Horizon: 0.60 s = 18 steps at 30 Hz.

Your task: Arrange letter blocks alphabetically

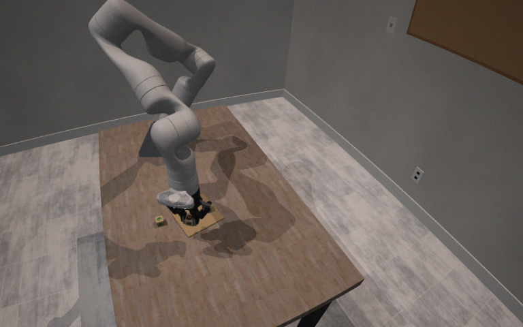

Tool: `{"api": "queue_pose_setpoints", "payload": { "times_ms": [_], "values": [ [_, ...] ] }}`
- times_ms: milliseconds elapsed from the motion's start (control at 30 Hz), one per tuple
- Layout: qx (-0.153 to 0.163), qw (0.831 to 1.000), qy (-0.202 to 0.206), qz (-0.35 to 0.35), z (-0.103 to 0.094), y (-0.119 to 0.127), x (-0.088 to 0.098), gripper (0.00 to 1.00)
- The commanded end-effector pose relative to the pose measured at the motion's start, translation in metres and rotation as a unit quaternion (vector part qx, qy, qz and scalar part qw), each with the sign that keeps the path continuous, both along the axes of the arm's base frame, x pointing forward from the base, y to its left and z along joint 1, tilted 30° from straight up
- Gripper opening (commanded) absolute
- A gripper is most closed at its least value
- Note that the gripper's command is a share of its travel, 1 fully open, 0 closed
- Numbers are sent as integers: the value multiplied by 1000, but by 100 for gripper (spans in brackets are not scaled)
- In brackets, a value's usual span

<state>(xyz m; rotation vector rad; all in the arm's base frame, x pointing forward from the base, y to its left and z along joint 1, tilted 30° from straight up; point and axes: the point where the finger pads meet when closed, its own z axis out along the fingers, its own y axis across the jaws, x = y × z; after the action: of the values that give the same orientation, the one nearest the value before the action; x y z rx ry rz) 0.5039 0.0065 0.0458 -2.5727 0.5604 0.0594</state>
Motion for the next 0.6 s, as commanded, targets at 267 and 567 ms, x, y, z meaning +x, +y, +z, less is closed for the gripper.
{"api": "queue_pose_setpoints", "payload": {
  "times_ms": [267,567],
  "values": [
    [-8,980,-91,175,-6,-2,-27,21],
    [-16,940,-161,301,-8,-3,-44,21]
  ]
}}
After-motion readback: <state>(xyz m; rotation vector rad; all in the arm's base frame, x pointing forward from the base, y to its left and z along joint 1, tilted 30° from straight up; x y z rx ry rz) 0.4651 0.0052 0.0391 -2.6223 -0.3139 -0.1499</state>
